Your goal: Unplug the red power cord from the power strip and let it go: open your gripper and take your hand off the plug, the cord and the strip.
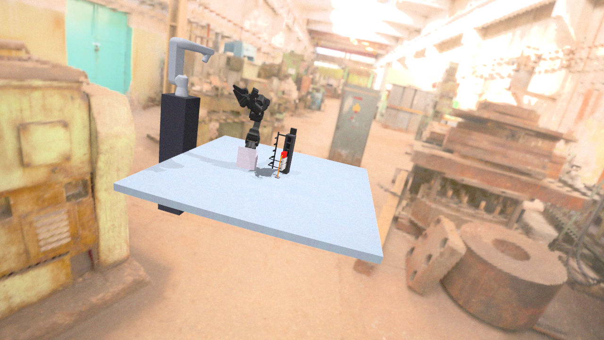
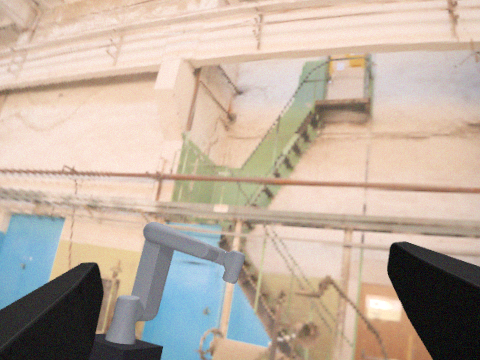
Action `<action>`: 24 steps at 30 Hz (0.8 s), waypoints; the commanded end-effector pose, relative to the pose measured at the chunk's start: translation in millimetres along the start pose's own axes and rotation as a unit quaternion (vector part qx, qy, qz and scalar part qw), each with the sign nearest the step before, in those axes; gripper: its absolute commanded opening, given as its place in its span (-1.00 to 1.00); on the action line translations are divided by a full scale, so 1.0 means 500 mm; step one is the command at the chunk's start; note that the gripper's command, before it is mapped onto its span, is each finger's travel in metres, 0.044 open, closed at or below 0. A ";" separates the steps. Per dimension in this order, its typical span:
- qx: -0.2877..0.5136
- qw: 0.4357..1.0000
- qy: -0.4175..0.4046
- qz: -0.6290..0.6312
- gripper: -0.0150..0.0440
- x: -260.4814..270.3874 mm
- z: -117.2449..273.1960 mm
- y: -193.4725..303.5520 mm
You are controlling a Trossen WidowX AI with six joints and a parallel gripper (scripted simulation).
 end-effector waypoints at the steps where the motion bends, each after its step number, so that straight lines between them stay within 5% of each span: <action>1: -0.002 1.000 -0.004 0.000 0.78 0.003 0.001 -0.001; 9: -0.088 0.976 -0.200 -0.009 0.06 0.141 0.050 -0.072; 24: -0.027 0.819 -0.572 -0.021 0.05 0.322 0.256 -0.118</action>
Point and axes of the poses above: the point midway between the two fingers, 35 mm back from their tips, its own z axis back along the fingers, its own x axis across the jaws, y = z × x, the point moved 6 cm from there along z, back along the fingers, and after that the axes turned 9 degrees about z, right-handed, at the moved point
